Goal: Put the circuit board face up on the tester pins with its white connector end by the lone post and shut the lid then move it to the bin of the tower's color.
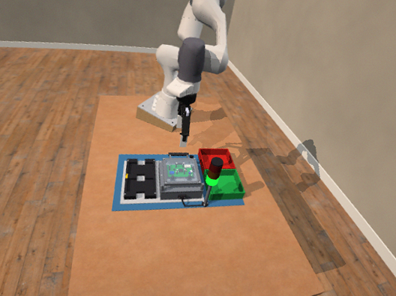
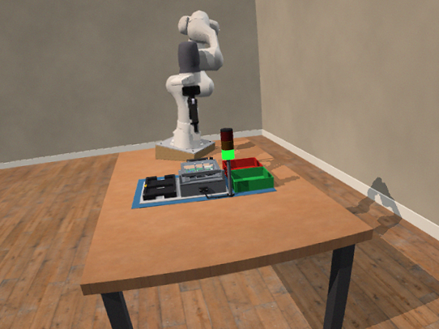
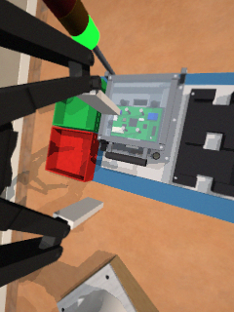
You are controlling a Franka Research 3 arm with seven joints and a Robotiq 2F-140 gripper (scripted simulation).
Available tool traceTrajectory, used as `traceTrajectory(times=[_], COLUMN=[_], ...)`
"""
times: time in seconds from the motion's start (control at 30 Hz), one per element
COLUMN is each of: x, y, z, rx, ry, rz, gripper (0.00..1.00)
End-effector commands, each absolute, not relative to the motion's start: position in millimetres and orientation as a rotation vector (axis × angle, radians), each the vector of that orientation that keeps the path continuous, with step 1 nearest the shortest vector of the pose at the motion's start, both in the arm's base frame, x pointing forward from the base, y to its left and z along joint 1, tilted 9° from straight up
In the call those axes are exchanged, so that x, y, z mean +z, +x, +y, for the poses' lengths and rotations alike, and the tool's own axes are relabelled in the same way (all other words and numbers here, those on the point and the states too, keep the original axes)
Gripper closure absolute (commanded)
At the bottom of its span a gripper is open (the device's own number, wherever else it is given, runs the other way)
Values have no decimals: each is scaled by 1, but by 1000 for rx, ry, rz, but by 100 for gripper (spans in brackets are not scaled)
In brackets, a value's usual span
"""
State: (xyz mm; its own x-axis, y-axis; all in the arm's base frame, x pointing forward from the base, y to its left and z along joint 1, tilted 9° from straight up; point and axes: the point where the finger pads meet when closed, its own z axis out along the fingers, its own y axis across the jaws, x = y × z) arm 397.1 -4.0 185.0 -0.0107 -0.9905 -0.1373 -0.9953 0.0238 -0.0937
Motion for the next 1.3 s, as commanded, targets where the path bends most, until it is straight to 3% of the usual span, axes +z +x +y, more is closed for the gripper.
traceTrajectory(times=[0.0, 0.77, 0.8, 1.27], x=[186, 186, 186, 186], y=[397, 397, 397, 397], z=[-4, -4, -4, -4], rx=[44, 44, 44, 44], ry=[-2087, -2087, -2087, -2087], rz=[2127, 2127, 2127, 2127], gripper=[0, 0, 100, 100])
